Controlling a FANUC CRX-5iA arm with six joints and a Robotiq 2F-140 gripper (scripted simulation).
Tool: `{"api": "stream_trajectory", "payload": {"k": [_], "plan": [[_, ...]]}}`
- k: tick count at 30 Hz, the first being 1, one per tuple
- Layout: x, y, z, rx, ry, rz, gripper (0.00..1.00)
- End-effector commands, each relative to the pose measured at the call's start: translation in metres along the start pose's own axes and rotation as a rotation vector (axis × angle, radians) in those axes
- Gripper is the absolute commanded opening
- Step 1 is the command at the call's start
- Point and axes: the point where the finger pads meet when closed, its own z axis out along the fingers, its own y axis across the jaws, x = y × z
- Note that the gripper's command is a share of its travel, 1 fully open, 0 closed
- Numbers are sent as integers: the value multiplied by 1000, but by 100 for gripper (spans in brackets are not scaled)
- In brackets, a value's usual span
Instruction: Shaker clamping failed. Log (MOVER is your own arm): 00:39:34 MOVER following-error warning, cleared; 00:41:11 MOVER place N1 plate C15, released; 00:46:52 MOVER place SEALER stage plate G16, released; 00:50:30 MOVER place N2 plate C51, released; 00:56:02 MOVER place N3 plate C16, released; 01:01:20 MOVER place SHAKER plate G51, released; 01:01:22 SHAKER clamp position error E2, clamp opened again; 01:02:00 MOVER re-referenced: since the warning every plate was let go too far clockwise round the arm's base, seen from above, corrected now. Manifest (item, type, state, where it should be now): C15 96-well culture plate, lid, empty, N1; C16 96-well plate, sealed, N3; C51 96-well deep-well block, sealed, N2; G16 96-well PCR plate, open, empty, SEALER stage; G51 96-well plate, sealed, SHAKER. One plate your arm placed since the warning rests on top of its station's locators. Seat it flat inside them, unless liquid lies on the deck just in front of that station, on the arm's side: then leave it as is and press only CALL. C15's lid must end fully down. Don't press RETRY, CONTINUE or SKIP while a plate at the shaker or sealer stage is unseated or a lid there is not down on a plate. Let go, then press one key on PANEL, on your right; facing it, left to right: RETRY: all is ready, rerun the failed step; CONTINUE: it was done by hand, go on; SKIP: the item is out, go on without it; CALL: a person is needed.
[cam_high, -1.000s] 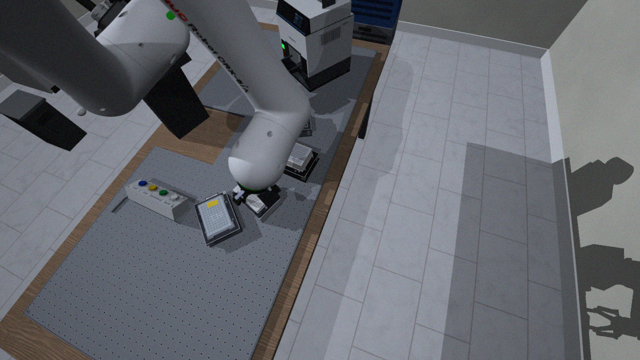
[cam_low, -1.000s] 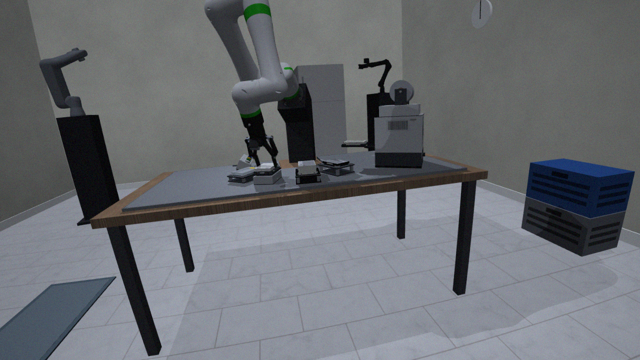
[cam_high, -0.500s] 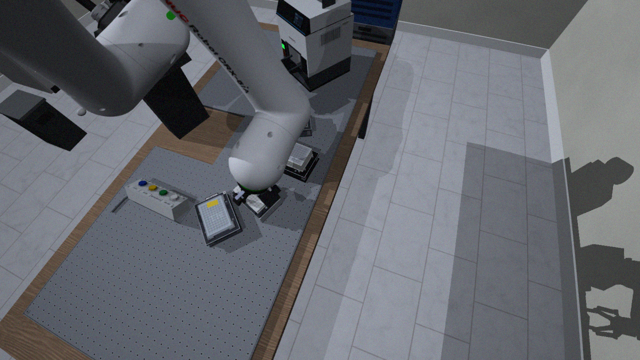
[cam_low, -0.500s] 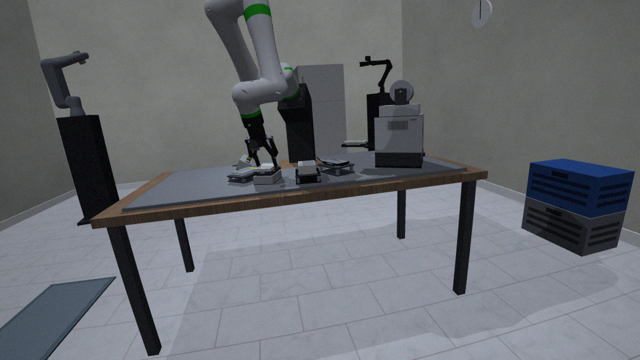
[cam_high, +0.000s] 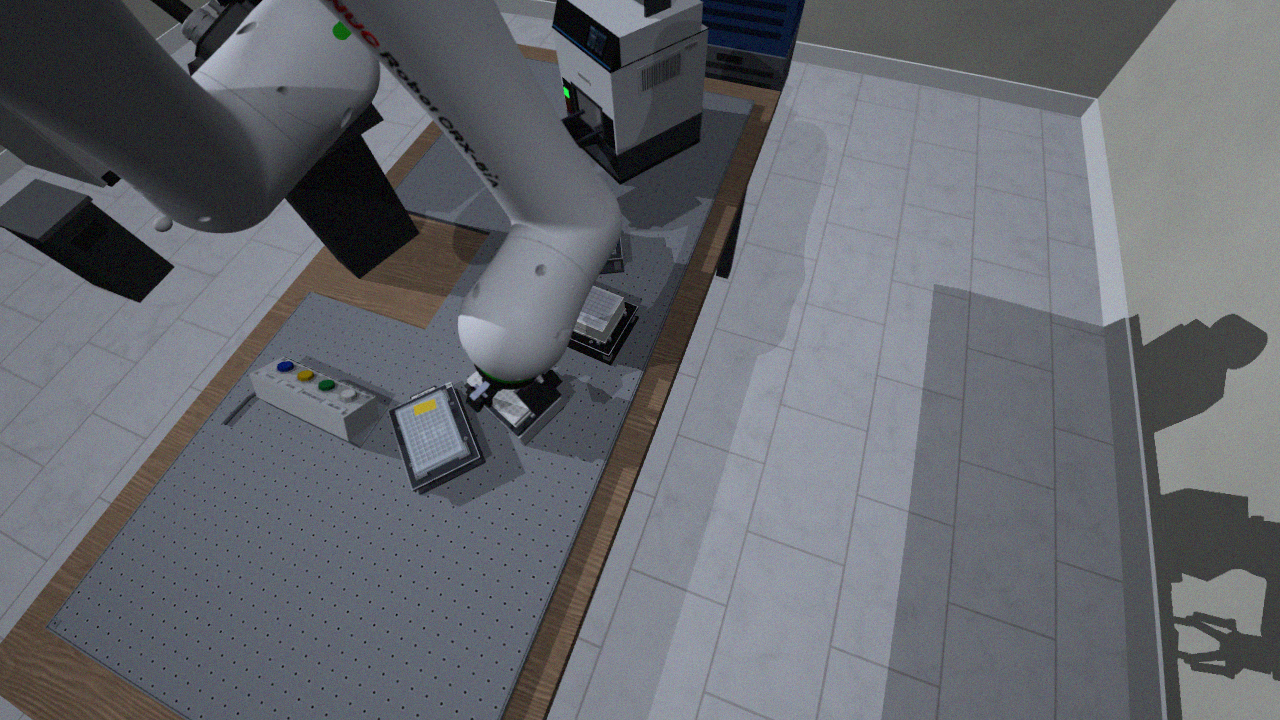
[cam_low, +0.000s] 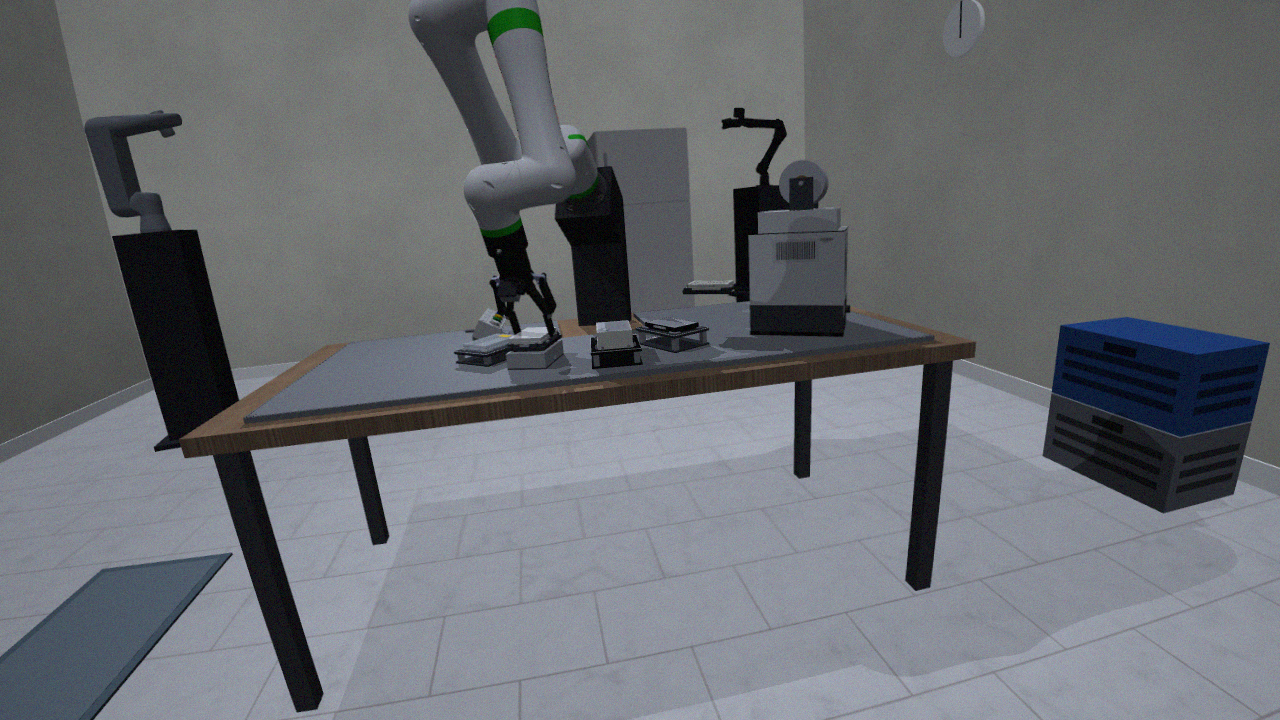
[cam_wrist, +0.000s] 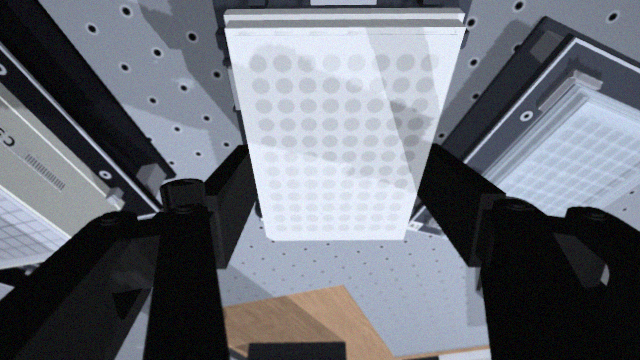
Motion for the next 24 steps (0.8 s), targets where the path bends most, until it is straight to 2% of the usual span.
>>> {"api": "stream_trajectory", "payload": {"k": [1,24], "plan": [[1,0,0,0,1,0,10],[2,0,2,0,1,0,10]]}}
